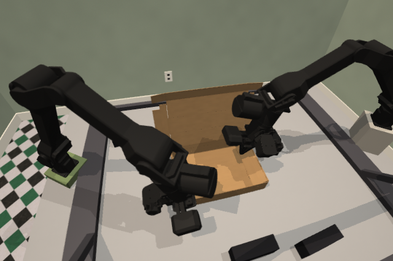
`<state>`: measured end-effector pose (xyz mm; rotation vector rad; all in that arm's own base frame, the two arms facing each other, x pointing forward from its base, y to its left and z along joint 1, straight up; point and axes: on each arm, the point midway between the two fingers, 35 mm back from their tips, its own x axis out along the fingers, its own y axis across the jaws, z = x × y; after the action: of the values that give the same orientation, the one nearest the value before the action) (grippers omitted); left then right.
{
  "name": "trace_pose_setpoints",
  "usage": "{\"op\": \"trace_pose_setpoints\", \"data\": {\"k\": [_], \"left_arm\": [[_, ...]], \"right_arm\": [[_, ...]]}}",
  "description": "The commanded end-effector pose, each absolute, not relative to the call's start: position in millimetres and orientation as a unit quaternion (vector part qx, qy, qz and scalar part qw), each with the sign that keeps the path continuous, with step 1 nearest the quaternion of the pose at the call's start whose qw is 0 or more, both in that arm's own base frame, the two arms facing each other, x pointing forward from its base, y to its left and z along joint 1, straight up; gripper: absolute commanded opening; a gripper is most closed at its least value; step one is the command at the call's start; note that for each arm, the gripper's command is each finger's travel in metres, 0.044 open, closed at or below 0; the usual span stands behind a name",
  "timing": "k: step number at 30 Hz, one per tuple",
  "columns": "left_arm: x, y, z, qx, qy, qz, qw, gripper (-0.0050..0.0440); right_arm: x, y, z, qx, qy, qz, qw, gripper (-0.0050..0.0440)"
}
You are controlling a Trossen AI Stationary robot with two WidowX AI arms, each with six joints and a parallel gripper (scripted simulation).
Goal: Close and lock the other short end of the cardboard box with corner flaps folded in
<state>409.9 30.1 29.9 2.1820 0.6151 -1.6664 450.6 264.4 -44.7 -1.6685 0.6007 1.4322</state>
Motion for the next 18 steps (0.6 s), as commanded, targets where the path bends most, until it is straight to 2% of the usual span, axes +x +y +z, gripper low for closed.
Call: {"op": "trace_pose_setpoints", "data": {"k": [1, 18], "left_arm": [[414, 30, 40, 0.774, 0.212, -0.574, 0.166, 0.0000], [414, 30, 40, 0.774, 0.212, -0.574, 0.166, 0.0000]], "right_arm": [[464, 272, -15, -0.668, 0.232, 0.560, 0.433, 0.0000], [458, 277, 0, -0.651, 0.282, 0.601, 0.368, 0.0000]]}}
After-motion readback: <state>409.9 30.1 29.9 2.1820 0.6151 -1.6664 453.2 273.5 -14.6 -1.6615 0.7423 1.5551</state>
